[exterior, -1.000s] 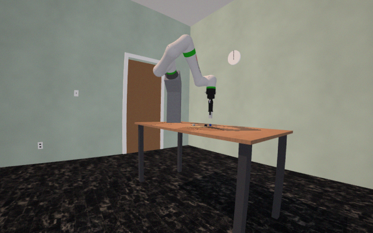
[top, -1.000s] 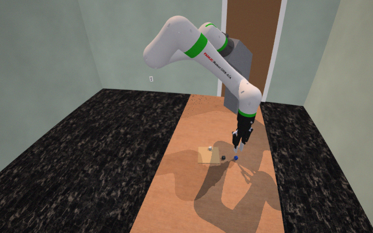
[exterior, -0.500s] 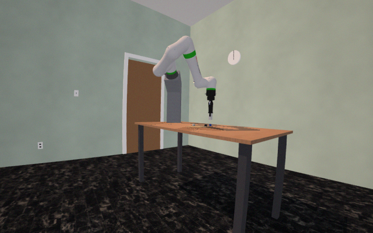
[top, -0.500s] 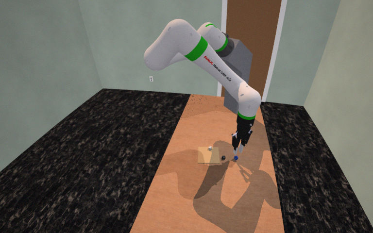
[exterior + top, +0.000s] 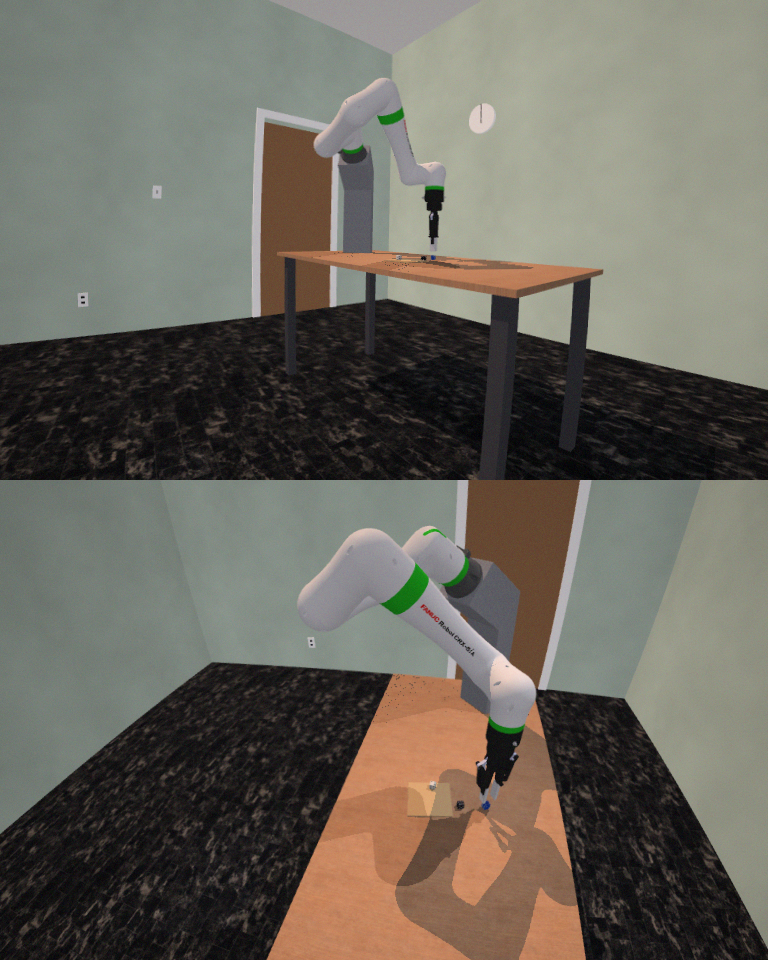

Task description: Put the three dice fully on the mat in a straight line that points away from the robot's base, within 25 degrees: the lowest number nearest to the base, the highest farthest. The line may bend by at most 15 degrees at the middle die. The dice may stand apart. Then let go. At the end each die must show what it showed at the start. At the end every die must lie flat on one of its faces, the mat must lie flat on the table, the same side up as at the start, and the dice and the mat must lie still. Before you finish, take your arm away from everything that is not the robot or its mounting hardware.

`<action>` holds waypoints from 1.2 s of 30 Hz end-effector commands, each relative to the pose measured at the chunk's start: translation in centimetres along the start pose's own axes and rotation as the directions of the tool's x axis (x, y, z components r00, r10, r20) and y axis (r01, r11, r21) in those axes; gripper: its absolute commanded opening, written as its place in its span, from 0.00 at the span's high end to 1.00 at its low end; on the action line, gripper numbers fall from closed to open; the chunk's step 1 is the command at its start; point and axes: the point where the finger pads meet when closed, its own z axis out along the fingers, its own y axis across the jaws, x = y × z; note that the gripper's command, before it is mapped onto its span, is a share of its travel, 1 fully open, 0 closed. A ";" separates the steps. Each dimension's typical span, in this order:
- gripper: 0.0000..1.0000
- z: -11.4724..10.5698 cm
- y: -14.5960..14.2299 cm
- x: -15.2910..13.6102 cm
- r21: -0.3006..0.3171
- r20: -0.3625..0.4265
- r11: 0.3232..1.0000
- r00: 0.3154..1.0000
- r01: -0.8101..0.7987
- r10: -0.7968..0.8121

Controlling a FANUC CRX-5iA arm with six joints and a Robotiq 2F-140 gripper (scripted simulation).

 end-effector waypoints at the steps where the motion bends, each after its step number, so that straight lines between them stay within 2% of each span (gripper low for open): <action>1: 0.79 0.3 0.0 0.0 0.000 0.000 1.000 1.000 0.000 0.000; 15: 0.79 1.3 0.0 0.0 0.000 0.000 1.000 1.000 0.000 0.000; 36: 0.79 1.3 0.0 0.0 0.000 0.000 1.000 1.000 0.000 0.000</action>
